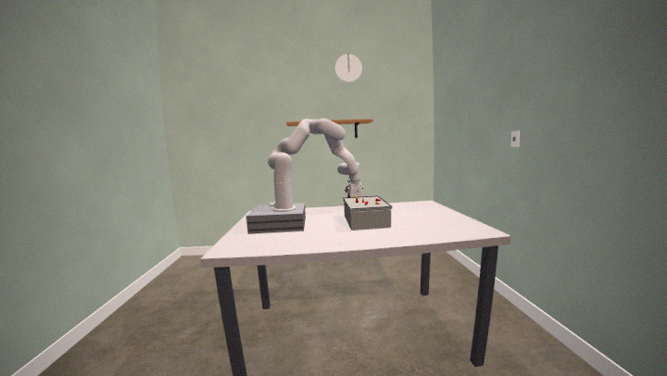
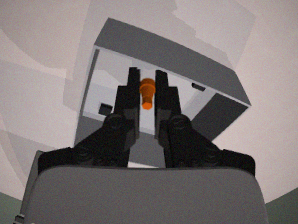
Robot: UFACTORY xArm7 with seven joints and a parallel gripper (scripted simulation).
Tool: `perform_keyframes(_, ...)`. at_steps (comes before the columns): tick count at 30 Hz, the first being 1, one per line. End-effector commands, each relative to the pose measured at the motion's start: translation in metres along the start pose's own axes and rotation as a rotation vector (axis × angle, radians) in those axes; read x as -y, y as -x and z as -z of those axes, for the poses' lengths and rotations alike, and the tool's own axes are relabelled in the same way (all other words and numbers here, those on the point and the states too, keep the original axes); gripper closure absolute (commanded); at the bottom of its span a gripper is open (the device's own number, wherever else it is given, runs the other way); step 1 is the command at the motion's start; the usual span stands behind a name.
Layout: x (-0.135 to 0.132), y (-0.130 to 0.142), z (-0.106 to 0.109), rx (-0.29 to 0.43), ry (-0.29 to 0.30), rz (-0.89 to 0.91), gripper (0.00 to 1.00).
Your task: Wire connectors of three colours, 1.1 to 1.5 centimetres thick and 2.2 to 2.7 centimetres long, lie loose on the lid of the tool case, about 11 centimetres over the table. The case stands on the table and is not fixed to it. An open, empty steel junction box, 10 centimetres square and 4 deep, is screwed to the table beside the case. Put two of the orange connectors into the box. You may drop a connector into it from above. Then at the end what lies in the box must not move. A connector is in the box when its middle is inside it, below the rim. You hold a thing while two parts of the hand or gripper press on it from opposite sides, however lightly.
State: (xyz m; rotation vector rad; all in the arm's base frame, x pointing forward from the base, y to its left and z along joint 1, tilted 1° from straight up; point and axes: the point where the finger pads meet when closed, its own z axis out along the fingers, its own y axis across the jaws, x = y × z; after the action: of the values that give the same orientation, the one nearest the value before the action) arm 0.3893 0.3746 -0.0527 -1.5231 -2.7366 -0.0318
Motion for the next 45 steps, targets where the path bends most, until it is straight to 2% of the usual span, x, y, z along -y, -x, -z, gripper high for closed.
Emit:
perform_keyframes(1, -0.002, -0.0004, -0.0001, -0.001, 0.004, 0.0, 0.98)
perform_keyframes(5, -0.002, -0.0004, -0.0001, -0.001, 0.004, 0.0, 0.98)
perform_keyframes(6, -0.002, -0.0004, -0.0001, -0.001, 0.004, 0.0, 0.74)
perform_keyframes(45, -0.002, -0.0004, -0.0001, -0.001, 0.004, 0.0, 0.74)
